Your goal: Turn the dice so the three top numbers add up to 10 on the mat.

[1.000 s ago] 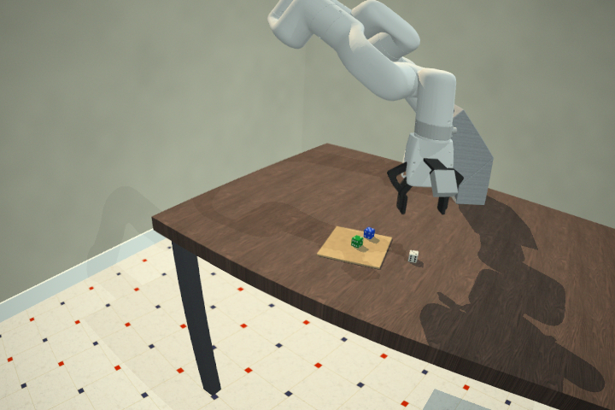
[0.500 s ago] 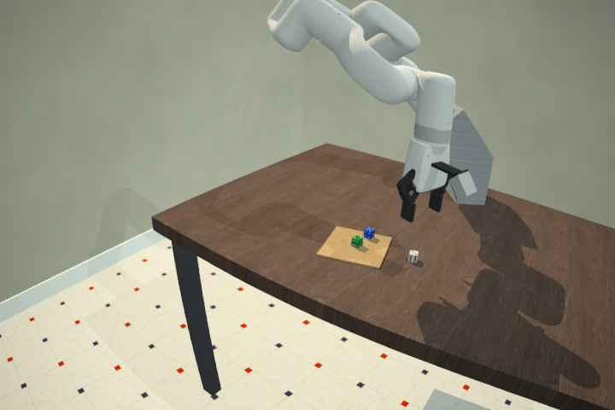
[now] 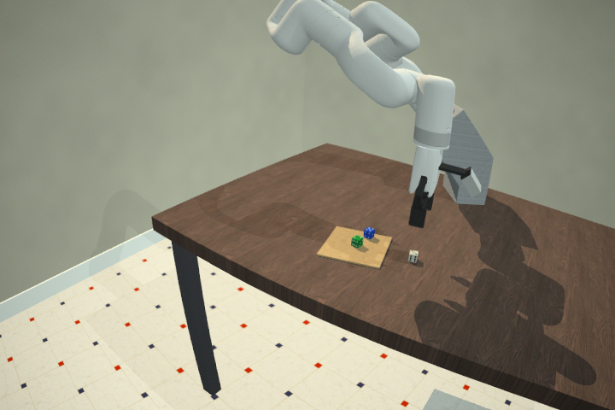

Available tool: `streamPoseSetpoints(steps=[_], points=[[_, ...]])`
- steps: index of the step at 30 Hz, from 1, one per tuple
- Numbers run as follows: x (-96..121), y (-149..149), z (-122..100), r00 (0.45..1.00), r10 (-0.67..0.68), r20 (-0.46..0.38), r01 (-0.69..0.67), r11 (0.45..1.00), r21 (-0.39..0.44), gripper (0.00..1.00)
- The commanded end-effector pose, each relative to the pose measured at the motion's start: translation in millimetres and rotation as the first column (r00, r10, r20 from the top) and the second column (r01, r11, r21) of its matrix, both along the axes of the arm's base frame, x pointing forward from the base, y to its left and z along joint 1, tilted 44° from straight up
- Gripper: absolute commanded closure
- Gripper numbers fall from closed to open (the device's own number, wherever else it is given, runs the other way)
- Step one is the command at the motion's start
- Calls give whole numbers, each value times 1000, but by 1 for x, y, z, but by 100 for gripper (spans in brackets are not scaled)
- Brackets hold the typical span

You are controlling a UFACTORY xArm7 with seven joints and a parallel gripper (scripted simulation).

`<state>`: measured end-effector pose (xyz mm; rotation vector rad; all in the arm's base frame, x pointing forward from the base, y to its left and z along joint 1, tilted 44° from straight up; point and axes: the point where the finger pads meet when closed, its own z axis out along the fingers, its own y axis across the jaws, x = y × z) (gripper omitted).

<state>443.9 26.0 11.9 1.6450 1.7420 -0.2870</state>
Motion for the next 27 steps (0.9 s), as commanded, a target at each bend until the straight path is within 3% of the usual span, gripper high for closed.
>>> streamPoseSetpoints(steps=[1, 7, 10, 12, 16, 17, 20, 23, 26, 27], points=[[1, 0, -1, 988, 113, -105, -118, 992, -44, 0], [1, -2, -3, 927, 268, -262, -301, 949, -93, 0], [1, -2, -3, 922, 276, -270, -310, 946, -94, 0], [1, -3, -5, 864, 352, -360, -413, 904, -107, 0], [1, -4, -6, 809, 403, -428, -489, 865, -110, 0], [1, -5, -7, 767, 434, -473, -539, 835, -108, 0], [1, -6, -8, 714, 465, -523, -594, 798, -103, 0], [1, -7, -9, 620, 505, -600, -677, 731, -85, 0], [1, -7, -9, 612, 508, -606, -684, 725, -84, 0], [1, -8, -10, 560, 523, -643, -723, 687, -71, 0]])
